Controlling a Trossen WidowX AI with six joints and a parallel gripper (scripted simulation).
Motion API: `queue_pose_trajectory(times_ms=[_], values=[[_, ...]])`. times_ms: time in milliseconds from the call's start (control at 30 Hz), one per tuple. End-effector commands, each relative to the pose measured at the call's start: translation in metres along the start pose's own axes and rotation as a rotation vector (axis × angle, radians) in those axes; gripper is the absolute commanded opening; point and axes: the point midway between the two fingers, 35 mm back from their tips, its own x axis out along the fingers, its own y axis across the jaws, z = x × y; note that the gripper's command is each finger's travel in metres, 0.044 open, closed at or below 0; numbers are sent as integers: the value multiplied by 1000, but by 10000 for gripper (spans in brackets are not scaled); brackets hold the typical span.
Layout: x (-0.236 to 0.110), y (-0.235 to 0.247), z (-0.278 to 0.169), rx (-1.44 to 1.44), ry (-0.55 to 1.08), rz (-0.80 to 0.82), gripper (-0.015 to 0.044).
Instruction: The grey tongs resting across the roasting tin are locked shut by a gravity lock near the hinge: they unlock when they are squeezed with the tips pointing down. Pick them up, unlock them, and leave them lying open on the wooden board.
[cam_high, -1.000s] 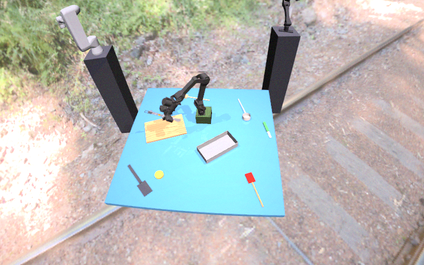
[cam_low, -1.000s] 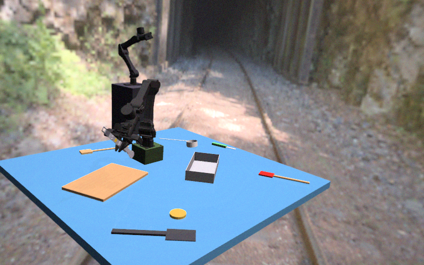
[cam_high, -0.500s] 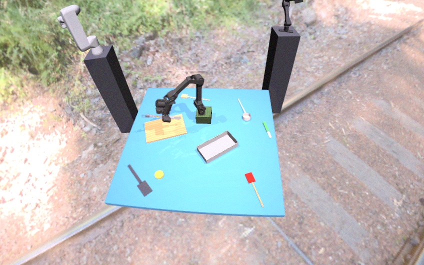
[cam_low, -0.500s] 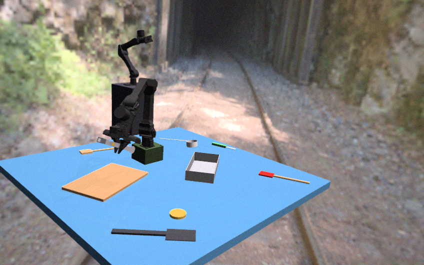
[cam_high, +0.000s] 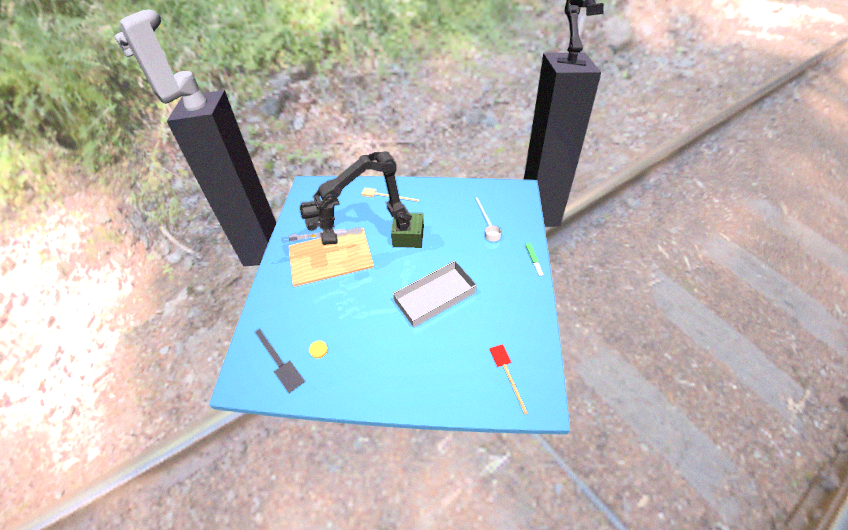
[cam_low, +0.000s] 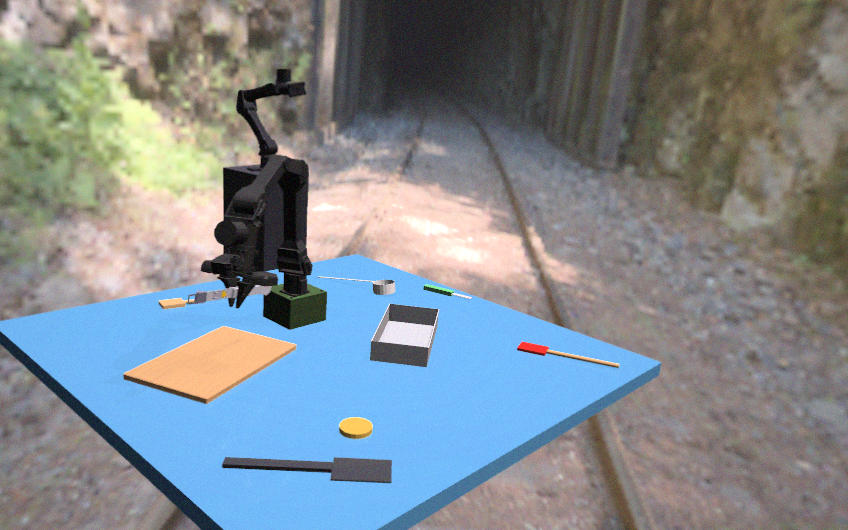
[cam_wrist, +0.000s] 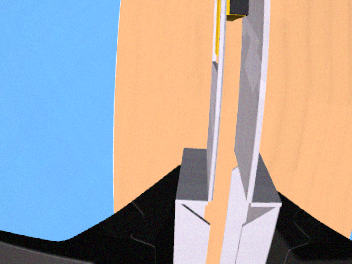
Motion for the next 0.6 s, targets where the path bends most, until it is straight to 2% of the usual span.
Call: queue_pose_trajectory(times_ms=[0, 300, 567], values=[[0, 0, 2, 3, 60, 7, -150], [-3, -1, 1, 15, 208, 16, -150], [-3, -1, 1, 16, 220, 16, -150]])
